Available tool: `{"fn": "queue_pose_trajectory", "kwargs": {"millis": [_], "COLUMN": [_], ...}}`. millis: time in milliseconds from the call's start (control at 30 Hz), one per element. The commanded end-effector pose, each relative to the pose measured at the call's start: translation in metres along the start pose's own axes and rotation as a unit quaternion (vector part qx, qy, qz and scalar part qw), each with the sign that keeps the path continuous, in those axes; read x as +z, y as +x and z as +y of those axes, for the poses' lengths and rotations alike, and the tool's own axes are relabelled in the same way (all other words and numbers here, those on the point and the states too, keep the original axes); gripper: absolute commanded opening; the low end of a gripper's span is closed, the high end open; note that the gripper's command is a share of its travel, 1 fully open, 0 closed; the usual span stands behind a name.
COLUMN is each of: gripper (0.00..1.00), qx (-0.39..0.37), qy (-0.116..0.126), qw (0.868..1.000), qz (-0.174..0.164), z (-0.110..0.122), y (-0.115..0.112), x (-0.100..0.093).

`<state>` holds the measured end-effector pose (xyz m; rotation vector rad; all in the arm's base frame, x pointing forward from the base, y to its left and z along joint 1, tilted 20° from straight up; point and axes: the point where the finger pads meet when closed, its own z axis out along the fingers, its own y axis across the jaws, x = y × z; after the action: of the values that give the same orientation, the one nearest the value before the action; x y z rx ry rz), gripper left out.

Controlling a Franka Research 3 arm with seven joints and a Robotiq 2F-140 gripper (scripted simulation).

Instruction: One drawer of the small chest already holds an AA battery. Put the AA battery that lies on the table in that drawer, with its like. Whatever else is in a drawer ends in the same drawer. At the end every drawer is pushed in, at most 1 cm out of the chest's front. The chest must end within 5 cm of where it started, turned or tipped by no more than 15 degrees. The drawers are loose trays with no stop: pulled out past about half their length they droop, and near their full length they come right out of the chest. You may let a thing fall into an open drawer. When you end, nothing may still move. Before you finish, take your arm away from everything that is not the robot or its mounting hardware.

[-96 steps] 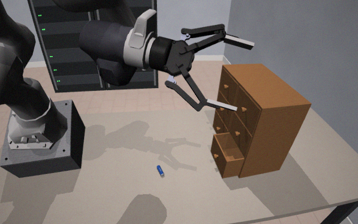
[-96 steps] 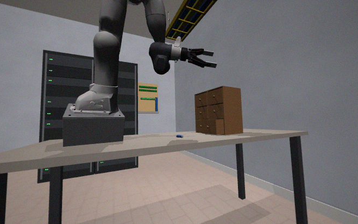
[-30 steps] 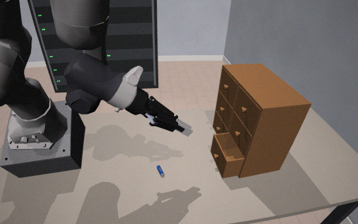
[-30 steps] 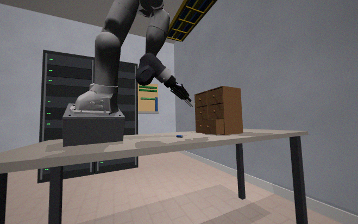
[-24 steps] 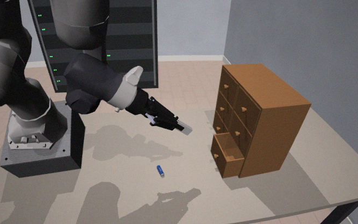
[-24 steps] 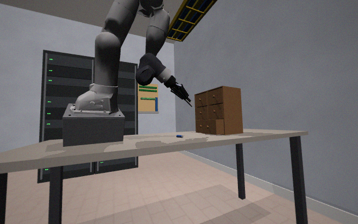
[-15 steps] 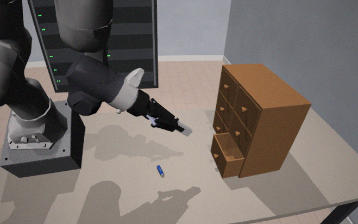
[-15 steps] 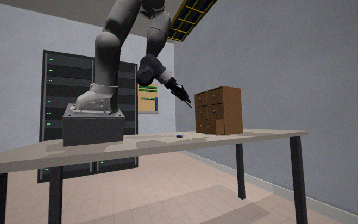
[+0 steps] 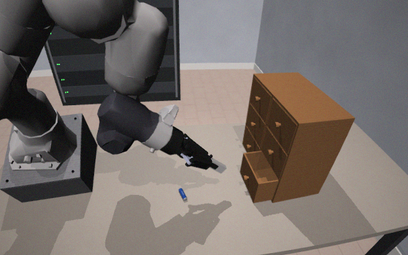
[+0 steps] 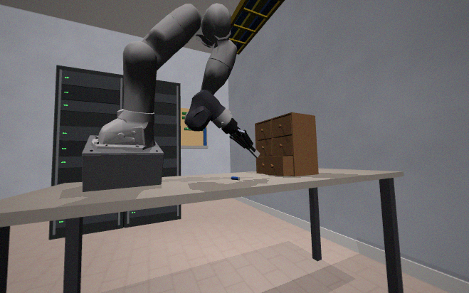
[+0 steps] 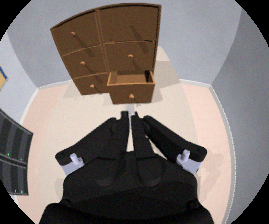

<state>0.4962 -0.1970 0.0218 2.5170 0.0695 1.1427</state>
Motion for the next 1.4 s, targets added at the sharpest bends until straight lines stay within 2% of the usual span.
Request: {"fn": "queue_pose_trajectory", "kwargs": {"millis": [0, 167, 333, 1367], "gripper": [0.00, 0.00, 0.00, 0.00], "qx": [0.006, 0.006, 0.006, 0.006], "qy": [-0.001, -0.001, -0.001, -0.001], "qw": [1.000, 1.000, 1.000, 1.000], "qz": [0.012, 0.012, 0.012, 0.012], "z": [0.001, 0.001, 0.001, 0.001], "y": [-0.001, -0.015, -0.021, -0.020], "x": [0.019, 0.049, 0.061, 0.062]}}
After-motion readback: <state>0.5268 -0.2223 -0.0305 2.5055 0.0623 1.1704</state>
